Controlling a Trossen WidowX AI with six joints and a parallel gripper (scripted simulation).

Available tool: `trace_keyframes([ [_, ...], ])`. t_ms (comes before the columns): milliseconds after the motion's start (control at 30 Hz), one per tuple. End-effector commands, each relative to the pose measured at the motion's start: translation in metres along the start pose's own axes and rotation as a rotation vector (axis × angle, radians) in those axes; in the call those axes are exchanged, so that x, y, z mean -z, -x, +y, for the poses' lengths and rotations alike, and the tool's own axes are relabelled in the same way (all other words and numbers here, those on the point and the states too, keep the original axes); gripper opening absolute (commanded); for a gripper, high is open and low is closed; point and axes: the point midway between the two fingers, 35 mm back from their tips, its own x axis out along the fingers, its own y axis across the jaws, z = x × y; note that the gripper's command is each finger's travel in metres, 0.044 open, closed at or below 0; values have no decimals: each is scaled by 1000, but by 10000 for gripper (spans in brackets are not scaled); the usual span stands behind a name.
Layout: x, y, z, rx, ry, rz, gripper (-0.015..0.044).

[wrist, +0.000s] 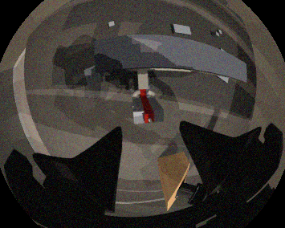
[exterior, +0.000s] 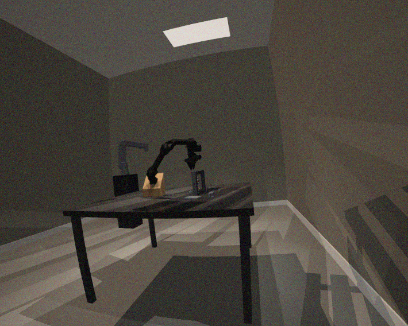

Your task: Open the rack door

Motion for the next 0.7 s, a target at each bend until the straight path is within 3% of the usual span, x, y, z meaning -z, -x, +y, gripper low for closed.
trace_keyframes([
  [0, -1, -3, 0, 10, -2, -3, 283],
  [667, -3, -36, 1, 9, -2, -3, 283],
])
